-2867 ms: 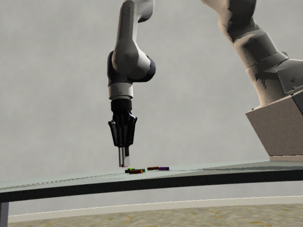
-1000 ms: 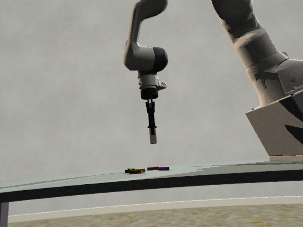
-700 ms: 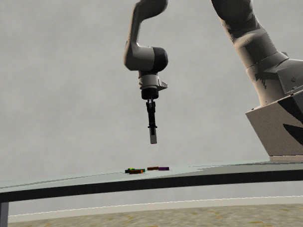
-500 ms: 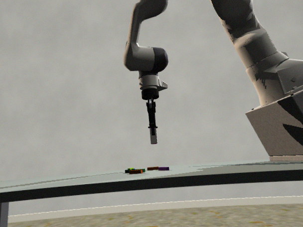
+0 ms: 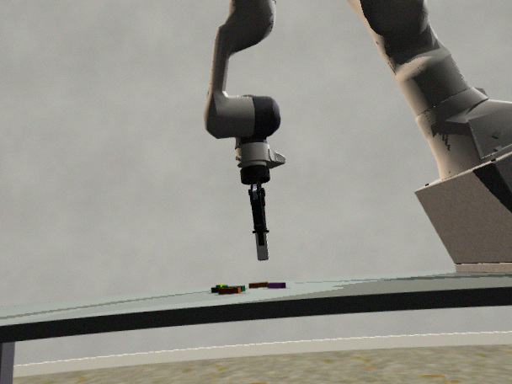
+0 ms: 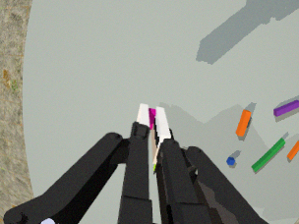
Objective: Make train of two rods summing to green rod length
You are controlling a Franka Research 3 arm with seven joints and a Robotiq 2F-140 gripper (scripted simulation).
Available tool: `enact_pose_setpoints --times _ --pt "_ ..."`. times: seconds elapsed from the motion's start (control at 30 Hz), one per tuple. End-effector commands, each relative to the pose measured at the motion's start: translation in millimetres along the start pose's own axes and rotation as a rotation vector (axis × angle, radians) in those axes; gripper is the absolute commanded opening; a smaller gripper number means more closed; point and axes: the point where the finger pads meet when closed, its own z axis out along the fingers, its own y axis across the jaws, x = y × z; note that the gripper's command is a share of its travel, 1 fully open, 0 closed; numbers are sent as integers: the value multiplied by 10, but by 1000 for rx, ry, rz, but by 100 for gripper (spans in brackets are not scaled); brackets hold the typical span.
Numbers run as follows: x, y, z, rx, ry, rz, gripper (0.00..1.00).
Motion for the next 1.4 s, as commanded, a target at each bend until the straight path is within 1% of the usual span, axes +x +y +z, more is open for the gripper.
enact_pose_setpoints --times 0.0,0.2,0.4,1.37 --pt "-30 -28 72 8 -19 -43 3" --pt "-37 -30 313 8 -19 -43 3" --pt "-40 -31 442 8 -19 -43 3" --pt "-40 -31 460 8 -19 -43 3"
